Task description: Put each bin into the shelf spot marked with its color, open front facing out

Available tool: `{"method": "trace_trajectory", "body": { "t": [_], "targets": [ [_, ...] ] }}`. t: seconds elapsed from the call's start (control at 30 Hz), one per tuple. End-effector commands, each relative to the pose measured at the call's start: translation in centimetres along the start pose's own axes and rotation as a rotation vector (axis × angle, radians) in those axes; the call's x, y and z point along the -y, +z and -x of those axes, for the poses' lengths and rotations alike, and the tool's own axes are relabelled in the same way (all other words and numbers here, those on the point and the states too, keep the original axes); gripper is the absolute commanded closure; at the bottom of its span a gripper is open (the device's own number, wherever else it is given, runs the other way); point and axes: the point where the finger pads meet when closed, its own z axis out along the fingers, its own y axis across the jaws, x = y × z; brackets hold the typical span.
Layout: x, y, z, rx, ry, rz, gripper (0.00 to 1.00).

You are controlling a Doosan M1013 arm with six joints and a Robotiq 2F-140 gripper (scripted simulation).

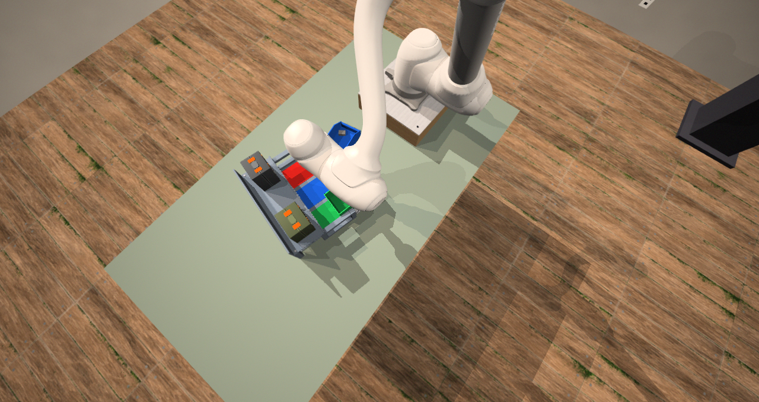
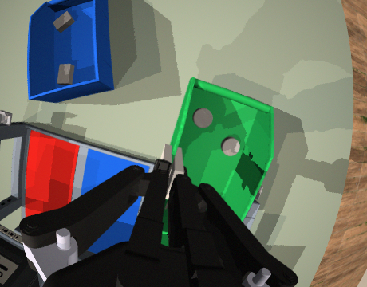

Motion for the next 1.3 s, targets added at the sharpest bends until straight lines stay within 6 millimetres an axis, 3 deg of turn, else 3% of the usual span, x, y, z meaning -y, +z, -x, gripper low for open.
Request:
{"method": "trace_trajectory", "body": {
  "t": [0.0,1.27],
  "targets": [
    [0.1,-0.3,0.9,0.002,-0.007,-0.001,0.90],
    [0.1,-0.7,3.4,0.002,-0.007,-0.002,0.90]
  ]
}}
